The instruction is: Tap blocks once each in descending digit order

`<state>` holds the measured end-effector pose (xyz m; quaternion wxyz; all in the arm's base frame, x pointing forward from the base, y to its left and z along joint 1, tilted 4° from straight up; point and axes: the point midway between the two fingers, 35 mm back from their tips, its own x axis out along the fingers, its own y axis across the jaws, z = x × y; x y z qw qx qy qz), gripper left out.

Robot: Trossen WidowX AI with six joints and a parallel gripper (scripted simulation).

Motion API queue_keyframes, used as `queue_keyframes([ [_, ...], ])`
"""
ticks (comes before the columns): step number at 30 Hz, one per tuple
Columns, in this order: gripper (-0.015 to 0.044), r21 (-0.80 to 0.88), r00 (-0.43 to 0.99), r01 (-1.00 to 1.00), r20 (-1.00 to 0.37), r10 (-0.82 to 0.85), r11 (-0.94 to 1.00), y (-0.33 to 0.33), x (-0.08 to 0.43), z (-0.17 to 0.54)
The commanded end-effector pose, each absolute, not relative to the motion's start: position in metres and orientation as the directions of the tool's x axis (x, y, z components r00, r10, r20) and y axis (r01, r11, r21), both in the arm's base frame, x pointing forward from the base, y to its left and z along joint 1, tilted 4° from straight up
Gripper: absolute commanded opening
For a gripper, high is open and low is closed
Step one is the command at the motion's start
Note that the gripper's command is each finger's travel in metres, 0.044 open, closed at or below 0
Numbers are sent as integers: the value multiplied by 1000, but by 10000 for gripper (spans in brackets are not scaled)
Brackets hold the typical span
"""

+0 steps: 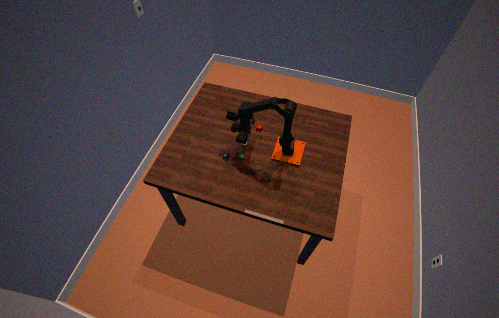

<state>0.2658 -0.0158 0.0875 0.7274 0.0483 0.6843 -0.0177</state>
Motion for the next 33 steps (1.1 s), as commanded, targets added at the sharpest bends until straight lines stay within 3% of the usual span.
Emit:
queue_keyframes([
  [1,20,42,74,96,-997,35,995,-16,267,80],
  [28,20,42,74,96,-997,35,995,-15,269,50],
  [33,20,42,74,96,-997,35,995,-16,267,80],
])
